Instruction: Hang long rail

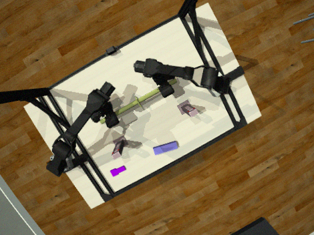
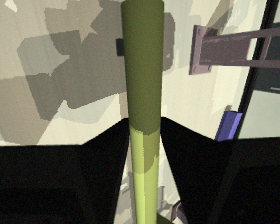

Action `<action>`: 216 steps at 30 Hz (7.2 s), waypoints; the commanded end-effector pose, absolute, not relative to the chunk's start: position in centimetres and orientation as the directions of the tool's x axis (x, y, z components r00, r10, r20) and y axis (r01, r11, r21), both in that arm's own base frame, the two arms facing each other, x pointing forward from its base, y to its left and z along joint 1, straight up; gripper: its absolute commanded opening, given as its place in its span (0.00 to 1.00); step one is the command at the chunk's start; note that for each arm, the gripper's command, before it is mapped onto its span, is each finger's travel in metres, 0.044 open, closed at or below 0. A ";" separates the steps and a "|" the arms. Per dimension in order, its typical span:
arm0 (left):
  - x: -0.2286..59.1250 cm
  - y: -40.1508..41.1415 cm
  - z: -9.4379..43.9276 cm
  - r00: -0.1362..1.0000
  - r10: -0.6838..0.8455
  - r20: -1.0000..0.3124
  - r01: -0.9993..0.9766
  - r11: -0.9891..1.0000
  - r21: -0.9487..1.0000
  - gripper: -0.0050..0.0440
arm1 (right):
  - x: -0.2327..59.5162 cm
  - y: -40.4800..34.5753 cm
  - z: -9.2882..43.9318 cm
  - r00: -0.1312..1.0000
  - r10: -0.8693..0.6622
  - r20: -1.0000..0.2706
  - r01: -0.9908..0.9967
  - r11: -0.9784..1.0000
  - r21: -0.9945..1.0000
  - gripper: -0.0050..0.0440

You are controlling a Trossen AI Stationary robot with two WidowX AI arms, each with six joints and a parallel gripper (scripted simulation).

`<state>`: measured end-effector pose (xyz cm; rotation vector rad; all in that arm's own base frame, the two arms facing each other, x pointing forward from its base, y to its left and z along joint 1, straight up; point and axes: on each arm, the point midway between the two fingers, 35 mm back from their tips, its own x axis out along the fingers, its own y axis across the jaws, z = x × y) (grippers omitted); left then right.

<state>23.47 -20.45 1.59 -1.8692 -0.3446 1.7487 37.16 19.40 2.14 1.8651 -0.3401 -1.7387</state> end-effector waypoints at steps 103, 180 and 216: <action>23.7 -18.9 2.4 0.093 -0.020 -0.995 -0.219 -0.976 -0.001 0.43 | 37.3 19.4 2.2 0.051 -0.562 -0.826 0.237 -0.796 0.557 0.10; 24.1 -18.7 2.2 0.015 -0.008 -1.000 -0.215 -0.977 0.005 0.10 | 37.1 19.2 2.0 0.125 -0.543 -0.830 0.185 -0.809 0.558 0.10; 24.3 -18.7 2.0 -0.071 0.011 -0.997 -0.214 -0.977 0.004 0.10 | 37.3 19.1 -1.0 0.194 -0.527 -0.827 0.139 -0.820 0.555 0.44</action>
